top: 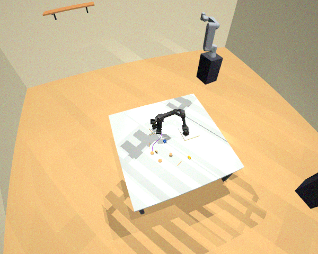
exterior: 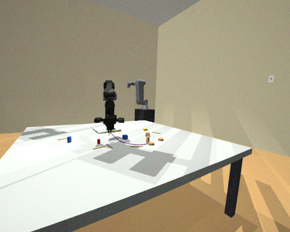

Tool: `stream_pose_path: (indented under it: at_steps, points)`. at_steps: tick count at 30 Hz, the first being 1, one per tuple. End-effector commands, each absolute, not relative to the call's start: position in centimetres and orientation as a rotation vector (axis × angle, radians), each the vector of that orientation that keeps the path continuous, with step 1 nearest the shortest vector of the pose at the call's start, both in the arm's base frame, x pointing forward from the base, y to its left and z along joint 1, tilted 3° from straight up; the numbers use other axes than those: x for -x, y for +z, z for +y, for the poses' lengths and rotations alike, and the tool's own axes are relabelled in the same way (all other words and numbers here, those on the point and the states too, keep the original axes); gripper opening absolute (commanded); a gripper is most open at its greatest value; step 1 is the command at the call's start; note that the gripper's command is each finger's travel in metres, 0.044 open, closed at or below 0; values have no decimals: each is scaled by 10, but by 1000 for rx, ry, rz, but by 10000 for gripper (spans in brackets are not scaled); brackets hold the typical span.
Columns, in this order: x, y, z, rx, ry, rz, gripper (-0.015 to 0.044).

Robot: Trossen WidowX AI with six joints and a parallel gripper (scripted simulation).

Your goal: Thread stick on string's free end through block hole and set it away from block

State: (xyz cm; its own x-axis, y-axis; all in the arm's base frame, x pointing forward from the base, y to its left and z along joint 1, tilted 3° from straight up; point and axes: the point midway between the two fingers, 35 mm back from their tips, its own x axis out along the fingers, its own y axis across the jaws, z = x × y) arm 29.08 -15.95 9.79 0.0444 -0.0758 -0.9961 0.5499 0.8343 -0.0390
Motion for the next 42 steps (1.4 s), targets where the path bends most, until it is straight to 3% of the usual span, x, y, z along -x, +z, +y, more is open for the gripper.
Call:
stream_pose_path:
  at_steps: [1, 42]
  points:
    - [-293, 95, -159, -294, -394, 1494, 0]
    - [-321, 95, -147, 886, 753, 1416, 0]
